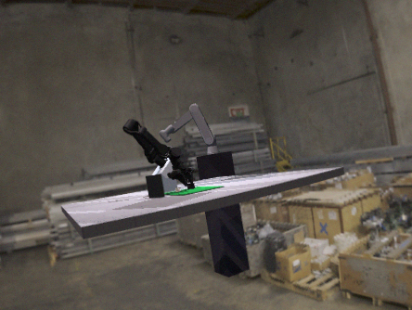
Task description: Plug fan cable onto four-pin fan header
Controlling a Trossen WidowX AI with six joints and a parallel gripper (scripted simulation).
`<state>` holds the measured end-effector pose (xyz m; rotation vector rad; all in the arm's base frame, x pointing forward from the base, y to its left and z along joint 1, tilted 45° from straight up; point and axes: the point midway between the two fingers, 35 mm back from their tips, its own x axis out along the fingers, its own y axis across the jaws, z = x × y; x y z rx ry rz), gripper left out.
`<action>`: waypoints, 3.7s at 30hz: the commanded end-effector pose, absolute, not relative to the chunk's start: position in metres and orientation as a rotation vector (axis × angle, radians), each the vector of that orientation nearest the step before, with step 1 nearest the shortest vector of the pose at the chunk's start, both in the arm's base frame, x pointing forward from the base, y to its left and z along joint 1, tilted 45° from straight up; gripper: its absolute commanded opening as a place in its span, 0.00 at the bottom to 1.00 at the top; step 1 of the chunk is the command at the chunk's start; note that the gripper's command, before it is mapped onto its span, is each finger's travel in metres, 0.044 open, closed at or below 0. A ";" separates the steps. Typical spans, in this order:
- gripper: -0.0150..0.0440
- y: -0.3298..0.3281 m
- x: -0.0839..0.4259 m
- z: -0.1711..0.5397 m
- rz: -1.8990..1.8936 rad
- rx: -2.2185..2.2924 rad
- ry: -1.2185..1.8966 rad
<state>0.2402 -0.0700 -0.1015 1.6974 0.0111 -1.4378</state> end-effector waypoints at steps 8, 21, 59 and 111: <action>0.33 -0.070 0.240 -0.101 -1.438 1.697 0.010; 0.25 -0.055 0.244 -0.090 -1.442 1.701 0.016; 0.25 -0.012 0.252 -0.046 -1.374 1.286 0.312; 0.25 -0.013 0.290 -0.043 -0.767 -0.283 1.290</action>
